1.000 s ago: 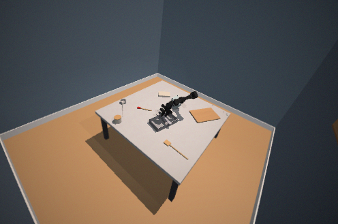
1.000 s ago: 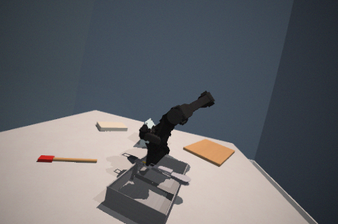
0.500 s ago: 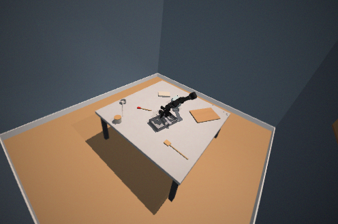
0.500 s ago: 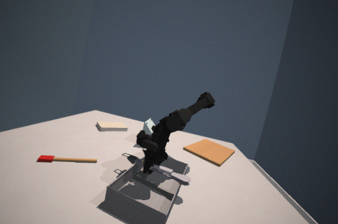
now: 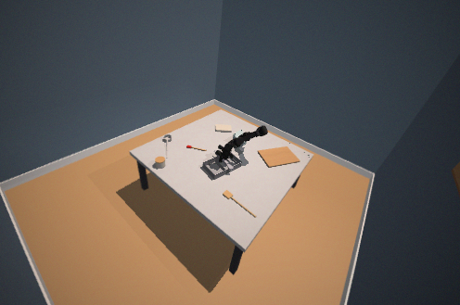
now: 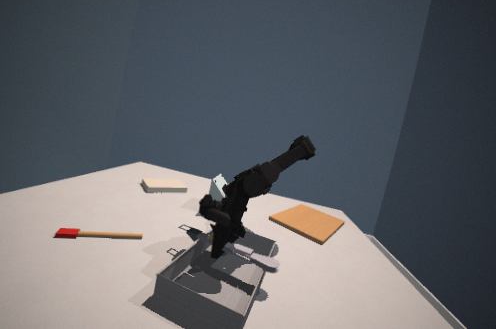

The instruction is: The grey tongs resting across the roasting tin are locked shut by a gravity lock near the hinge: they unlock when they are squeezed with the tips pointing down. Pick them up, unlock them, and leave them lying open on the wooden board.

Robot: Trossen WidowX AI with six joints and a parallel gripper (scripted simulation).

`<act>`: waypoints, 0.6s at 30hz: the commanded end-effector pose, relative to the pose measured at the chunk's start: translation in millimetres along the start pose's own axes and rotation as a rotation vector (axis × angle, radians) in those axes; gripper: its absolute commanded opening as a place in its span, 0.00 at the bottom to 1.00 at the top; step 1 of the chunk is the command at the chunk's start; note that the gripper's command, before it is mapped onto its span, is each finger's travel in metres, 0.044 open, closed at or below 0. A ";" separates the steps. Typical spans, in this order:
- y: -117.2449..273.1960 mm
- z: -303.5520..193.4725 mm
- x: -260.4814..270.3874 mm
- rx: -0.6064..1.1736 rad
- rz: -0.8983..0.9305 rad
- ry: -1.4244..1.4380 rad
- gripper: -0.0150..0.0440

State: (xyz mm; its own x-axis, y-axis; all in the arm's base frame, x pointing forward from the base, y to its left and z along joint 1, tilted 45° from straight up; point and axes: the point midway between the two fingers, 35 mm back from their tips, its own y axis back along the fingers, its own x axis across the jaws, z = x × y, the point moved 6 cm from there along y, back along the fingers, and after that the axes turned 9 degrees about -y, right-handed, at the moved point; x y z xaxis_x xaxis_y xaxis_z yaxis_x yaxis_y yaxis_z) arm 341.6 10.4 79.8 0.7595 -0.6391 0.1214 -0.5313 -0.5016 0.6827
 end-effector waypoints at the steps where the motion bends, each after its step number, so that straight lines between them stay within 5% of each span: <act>1: 0.1 -0.1 0.1 0.000 0.000 0.001 0.37; 5: 0.1 -0.1 0.1 0.000 0.000 0.001 0.33; 12: 6.7 -0.8 5.4 -0.002 0.000 0.001 0.01; 18: 63.3 -5.9 37.3 -0.007 0.000 -0.003 0.00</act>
State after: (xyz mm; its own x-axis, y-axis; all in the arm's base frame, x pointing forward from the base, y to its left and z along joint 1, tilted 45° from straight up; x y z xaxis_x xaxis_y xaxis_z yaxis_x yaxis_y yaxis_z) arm 338.7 -19.4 104.8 0.7686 -0.6334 0.0898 -0.5005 -0.5080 0.7010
